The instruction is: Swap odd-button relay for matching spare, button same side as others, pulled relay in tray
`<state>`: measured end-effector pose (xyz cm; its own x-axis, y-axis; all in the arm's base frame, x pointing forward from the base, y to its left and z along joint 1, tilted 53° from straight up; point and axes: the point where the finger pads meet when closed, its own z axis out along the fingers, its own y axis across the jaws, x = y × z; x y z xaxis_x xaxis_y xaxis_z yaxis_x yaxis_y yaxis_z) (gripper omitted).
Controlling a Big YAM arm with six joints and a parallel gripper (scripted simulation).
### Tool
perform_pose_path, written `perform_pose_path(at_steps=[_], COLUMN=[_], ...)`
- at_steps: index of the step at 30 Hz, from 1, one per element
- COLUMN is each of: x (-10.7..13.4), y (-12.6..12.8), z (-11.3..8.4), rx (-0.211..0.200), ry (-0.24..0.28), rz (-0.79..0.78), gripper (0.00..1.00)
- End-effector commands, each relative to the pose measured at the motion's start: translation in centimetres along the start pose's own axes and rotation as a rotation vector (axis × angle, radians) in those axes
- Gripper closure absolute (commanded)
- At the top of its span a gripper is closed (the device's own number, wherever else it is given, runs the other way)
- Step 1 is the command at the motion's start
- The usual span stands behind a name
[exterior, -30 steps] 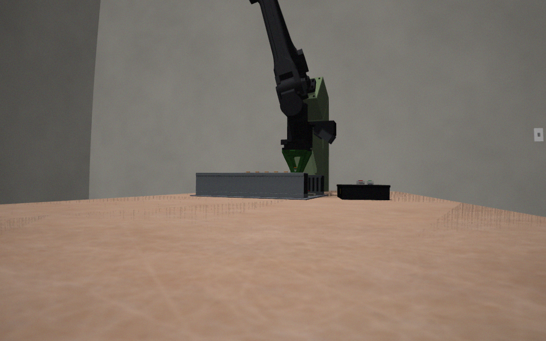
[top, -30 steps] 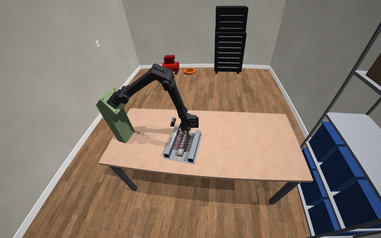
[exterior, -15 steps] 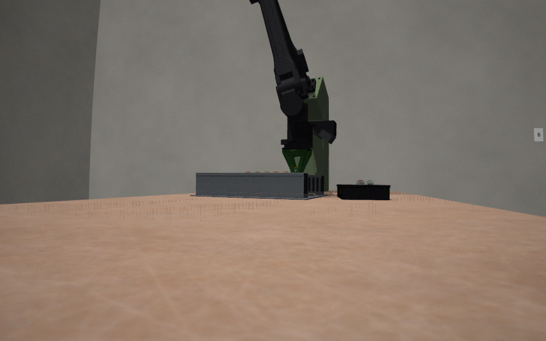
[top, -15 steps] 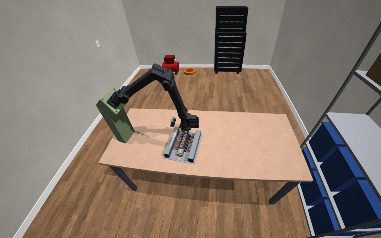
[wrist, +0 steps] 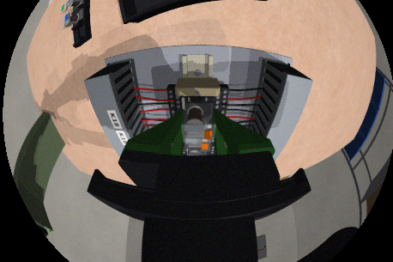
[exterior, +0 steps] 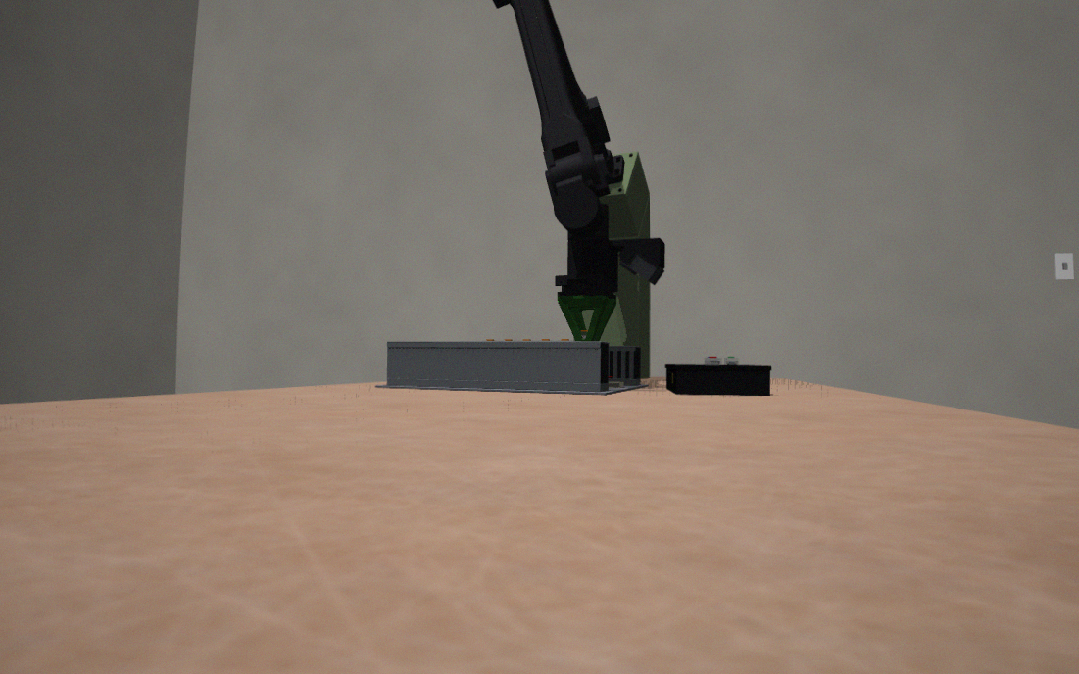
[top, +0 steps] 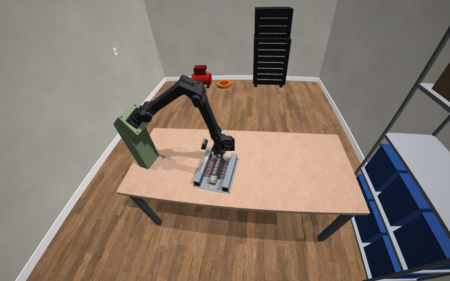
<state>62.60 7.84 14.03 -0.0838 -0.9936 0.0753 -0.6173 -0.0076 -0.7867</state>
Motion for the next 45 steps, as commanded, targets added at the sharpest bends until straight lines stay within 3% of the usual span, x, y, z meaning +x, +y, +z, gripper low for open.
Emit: perform_pose_path(at_steps=[1,45], x=[-1.13,-1.0], y=[-1.6,-1.56], z=[-1.67,-1.51], rx=[0.04,0.04], ry=[-0.02,-0.019], rz=[0.004,0.004], gripper=[1.0,1.0])
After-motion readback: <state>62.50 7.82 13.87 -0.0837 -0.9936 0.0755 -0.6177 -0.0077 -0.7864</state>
